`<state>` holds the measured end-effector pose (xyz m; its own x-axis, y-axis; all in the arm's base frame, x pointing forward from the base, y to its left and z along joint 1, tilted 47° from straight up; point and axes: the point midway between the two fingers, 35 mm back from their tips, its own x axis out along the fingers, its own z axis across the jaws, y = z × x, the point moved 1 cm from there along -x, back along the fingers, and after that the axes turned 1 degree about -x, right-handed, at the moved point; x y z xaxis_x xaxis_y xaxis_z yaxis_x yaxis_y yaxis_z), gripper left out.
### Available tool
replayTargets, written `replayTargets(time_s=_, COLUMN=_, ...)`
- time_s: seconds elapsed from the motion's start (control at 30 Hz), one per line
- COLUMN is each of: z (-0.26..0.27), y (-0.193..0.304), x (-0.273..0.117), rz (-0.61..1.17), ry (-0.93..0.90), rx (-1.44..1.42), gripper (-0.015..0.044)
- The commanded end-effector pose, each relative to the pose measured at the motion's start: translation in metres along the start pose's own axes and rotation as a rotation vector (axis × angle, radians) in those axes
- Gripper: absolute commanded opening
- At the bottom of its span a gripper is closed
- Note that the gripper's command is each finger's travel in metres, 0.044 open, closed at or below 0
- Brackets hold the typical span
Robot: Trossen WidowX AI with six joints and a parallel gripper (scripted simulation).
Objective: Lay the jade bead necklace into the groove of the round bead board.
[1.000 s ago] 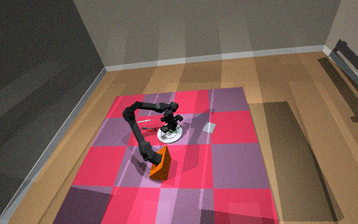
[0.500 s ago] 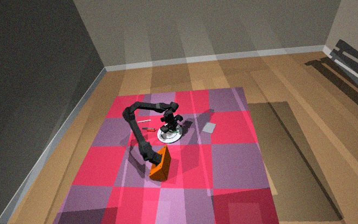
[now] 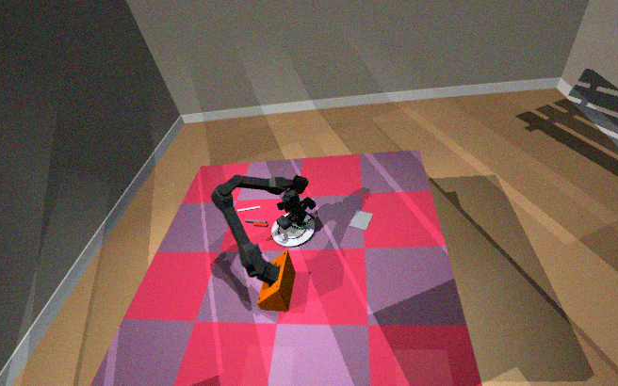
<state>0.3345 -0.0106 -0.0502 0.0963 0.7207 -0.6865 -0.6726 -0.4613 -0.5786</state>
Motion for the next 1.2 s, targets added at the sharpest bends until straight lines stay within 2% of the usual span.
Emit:
replayTargets(time_s=0.0, z=0.0, y=0.0, x=0.0, rz=0.0, ry=0.001, rx=0.0, gripper=0.0)
replayTargets(time_s=0.37, z=0.0, y=0.001, x=-0.006, rz=-0.004, ry=-0.001, rx=0.005, gripper=0.0)
replayTargets(time_s=0.73, z=-0.031, y=0.003, x=-0.006, rz=-0.004, ry=0.0, rx=0.004, gripper=0.0)
replayTargets(time_s=1.13, z=-0.032, y=0.003, x=0.001, rz=-0.004, ry=0.0, rx=0.004, gripper=0.0)
replayTargets(time_s=1.17, z=-0.032, y=0.002, x=-0.002, rz=-0.006, ry=0.001, rx=0.001, gripper=0.0026)
